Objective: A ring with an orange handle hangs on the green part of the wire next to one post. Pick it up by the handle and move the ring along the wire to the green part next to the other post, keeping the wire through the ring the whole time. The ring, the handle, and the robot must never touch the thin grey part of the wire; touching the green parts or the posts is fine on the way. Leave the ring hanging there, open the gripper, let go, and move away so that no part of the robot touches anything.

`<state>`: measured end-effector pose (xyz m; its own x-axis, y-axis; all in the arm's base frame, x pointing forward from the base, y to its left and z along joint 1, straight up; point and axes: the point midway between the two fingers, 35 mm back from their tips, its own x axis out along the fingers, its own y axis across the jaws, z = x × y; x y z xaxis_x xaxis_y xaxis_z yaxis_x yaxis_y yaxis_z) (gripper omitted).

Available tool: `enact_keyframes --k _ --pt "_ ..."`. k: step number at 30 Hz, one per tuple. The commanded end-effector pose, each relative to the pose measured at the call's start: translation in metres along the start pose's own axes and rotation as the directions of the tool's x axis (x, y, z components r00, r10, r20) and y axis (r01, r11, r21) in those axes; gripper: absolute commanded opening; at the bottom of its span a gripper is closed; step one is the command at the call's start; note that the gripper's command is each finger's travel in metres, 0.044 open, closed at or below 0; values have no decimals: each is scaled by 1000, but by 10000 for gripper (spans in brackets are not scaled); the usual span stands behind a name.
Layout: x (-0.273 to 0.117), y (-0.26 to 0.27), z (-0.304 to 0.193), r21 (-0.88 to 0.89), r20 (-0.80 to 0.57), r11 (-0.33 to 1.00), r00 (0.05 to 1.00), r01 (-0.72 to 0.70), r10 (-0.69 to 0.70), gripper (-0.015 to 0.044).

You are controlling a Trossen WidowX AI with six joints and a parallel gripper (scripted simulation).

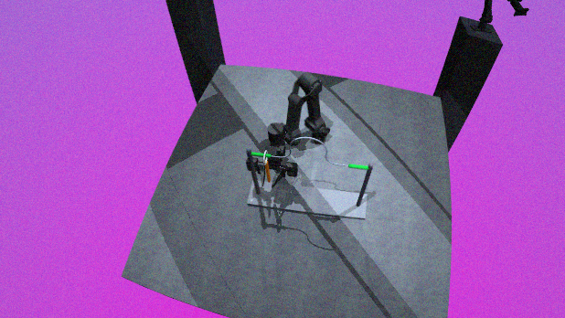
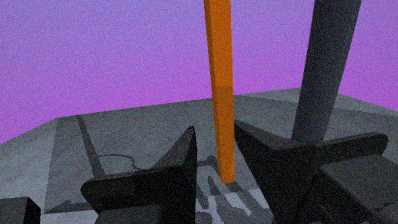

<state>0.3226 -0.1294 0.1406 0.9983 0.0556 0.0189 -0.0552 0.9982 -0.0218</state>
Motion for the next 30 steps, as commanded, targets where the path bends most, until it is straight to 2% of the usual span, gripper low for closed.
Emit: enact_keyframes --k 1,27,30 --pt "2 -1 -2 8 -4 1000 1000 3 -3 160" --pt "2 -1 -2 8 -4 1000 1000 3 -3 160" --pt "1 0 -1 3 -3 1000 1000 0 0 81"
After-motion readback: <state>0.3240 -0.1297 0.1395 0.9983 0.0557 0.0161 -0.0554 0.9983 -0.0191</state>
